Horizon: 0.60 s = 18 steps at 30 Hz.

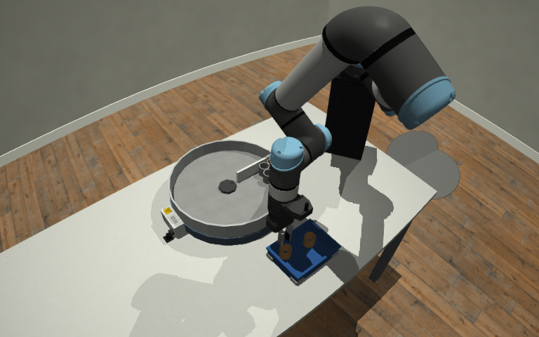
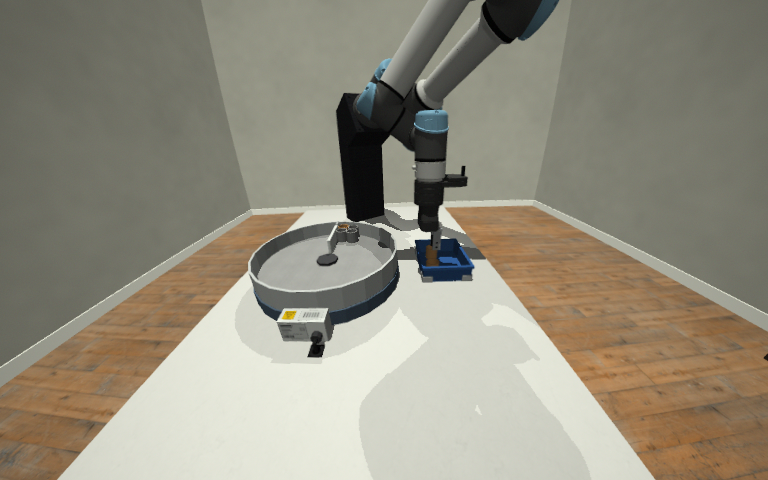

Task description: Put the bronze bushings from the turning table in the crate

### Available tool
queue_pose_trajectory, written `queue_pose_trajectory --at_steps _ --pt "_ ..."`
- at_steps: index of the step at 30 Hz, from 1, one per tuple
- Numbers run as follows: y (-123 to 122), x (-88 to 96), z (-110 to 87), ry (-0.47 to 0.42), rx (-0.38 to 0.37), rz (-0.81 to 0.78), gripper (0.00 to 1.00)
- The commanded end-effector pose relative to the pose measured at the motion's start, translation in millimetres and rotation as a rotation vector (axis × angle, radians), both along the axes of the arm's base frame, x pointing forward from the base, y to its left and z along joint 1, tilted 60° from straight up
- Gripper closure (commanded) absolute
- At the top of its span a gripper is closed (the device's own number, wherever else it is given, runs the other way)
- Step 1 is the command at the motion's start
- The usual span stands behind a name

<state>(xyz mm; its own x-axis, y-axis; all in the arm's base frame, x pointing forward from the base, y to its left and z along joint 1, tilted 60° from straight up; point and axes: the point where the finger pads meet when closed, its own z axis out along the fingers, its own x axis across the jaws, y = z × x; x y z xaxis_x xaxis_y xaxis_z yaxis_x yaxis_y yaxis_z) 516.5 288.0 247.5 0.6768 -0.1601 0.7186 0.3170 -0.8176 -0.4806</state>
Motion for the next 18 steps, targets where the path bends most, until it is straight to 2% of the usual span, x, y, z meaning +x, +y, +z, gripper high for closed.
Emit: queue_pose_trajectory --at_steps 1,7,12,18 --pt "-9 -9.4 7.6 0.003 -0.002 0.003 0.53" --pt "-9 -9.4 7.6 0.003 -0.002 0.003 0.53" --pt "-40 -47.4 36.8 0.001 -0.001 0.002 0.53" --pt "-40 -47.4 36.8 0.001 -0.001 0.002 0.53"
